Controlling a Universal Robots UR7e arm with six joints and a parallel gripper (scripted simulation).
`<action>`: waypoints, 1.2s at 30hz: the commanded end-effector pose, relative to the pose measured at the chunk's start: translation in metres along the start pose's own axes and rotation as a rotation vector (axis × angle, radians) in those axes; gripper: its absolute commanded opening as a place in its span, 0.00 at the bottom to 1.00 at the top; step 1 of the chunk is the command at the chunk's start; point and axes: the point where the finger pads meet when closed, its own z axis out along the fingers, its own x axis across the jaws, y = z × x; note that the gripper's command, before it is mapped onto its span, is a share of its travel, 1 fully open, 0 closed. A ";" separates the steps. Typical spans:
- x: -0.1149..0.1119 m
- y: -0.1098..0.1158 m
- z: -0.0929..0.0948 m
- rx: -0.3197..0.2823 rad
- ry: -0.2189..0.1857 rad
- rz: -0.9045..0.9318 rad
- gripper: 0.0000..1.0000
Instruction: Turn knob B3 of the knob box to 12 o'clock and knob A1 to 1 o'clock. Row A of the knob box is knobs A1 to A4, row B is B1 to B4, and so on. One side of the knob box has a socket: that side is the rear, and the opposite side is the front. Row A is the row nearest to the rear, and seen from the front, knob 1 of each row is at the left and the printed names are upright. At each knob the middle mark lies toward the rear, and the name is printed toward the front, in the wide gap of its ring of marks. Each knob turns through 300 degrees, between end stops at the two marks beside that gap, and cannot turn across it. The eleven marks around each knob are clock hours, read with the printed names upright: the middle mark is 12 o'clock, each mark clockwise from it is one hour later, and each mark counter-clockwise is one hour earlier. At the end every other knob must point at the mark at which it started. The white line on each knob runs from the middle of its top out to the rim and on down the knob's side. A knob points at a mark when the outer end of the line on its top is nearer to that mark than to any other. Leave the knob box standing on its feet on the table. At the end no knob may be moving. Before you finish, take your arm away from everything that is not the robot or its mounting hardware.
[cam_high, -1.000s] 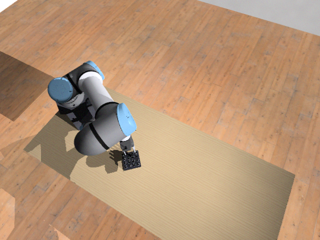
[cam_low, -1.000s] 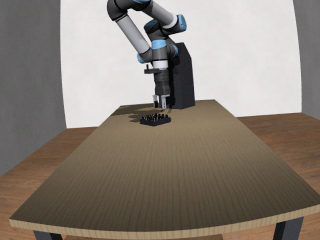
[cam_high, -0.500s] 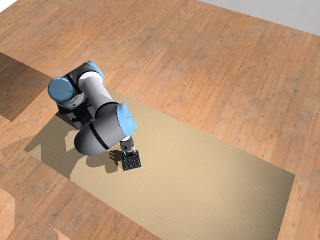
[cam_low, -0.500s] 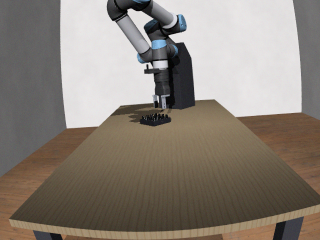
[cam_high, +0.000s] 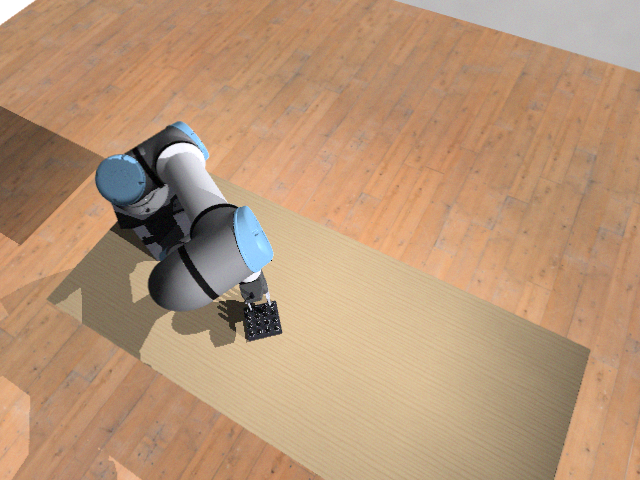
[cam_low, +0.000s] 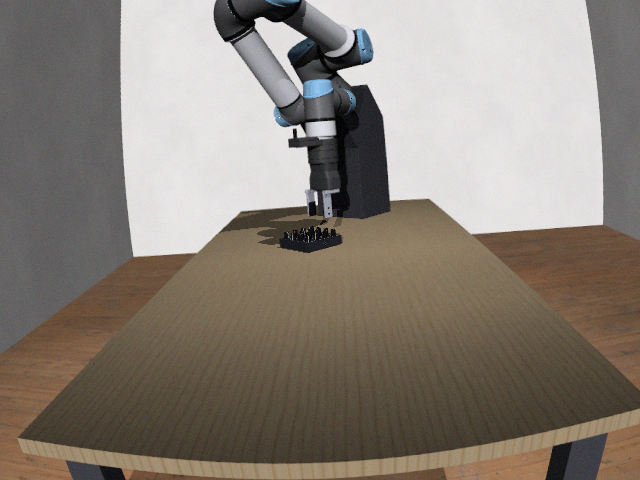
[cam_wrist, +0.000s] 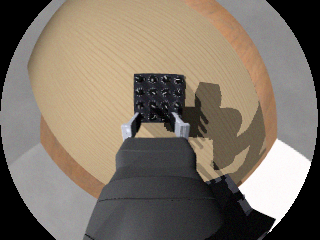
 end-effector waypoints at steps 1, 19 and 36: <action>0.000 0.000 0.000 0.001 -0.001 0.000 1.00; 0.000 0.000 0.000 0.001 -0.001 0.000 1.00; 0.000 0.006 0.000 0.001 -0.001 0.000 1.00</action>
